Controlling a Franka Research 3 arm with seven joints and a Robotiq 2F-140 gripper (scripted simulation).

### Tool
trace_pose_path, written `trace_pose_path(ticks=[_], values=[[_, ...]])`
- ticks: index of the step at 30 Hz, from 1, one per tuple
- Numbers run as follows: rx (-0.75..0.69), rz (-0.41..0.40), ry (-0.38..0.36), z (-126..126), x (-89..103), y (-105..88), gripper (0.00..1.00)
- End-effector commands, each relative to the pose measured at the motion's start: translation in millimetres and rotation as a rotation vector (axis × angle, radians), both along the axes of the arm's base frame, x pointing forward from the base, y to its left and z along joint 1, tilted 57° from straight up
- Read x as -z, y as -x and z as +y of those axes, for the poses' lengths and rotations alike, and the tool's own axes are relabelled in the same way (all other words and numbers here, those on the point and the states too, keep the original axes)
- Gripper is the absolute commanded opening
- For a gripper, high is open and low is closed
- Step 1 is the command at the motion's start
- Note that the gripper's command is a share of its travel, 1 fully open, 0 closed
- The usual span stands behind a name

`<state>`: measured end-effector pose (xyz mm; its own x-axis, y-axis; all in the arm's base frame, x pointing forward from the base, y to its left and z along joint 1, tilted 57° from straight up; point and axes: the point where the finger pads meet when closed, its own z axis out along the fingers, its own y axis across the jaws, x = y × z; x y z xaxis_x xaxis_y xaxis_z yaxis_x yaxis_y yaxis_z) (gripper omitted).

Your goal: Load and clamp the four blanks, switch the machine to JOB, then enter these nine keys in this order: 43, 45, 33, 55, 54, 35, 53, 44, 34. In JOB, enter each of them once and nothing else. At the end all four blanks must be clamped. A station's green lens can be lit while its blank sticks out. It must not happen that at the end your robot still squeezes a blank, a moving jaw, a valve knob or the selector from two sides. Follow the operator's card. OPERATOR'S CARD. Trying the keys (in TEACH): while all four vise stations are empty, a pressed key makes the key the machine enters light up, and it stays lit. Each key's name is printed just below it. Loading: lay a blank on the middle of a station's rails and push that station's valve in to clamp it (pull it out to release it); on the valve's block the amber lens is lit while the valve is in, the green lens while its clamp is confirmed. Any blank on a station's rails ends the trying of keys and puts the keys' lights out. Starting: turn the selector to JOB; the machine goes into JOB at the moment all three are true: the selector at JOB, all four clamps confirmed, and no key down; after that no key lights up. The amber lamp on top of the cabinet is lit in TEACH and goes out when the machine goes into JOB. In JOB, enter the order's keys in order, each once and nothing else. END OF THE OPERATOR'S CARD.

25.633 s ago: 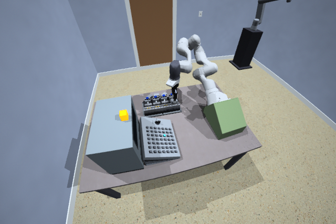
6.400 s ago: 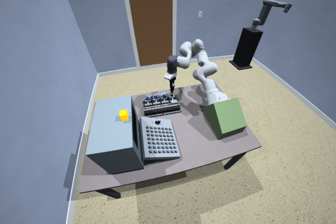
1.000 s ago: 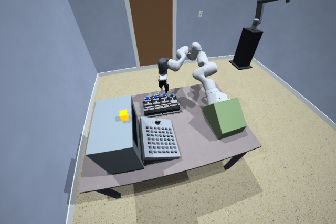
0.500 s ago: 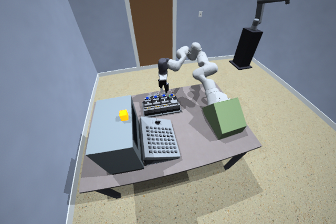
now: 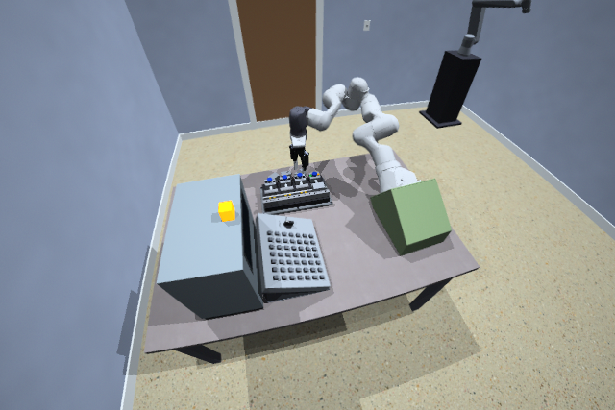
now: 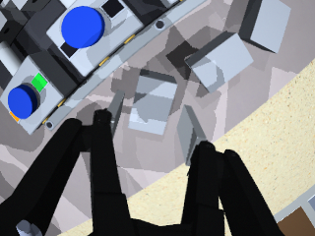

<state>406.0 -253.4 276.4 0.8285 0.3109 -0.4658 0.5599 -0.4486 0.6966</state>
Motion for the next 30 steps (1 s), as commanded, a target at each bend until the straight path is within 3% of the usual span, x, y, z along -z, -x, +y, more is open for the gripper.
trace_pose_path(ticks=[1,30], values=[[0.000,-0.002,0.002,-0.3,0.8,0.0,0.40],[0.000,-0.002,0.002,-3.9,3.1,-0.1,0.40]])
